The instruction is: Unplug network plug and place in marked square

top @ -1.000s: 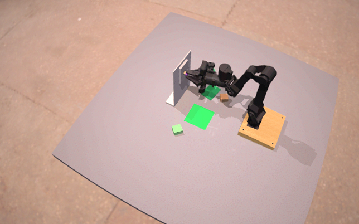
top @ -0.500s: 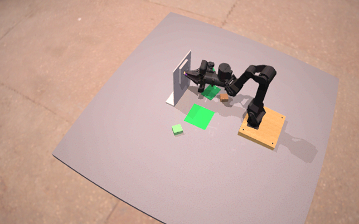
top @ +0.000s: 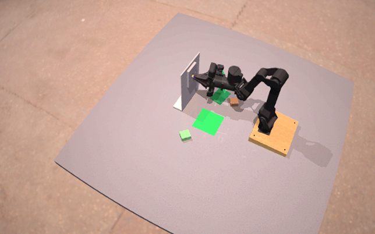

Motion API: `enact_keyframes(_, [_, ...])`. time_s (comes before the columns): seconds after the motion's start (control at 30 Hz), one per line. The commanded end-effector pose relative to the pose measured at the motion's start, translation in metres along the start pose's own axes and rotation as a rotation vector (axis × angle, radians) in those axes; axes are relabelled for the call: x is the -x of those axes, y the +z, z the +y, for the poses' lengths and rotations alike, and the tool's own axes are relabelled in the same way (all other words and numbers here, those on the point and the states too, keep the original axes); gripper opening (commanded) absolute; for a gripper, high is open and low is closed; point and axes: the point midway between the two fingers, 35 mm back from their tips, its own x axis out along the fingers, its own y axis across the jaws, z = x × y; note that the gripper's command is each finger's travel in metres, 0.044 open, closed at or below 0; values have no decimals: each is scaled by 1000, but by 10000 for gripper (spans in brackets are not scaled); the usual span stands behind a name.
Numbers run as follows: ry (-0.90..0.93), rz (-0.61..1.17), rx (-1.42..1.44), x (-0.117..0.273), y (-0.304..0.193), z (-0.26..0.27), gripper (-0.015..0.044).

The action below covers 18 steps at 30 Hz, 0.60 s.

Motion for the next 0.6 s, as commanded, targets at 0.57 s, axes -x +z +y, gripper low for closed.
enact_keyframes(0.57, [-3, -5, -5, 10, -3, 0, 0])
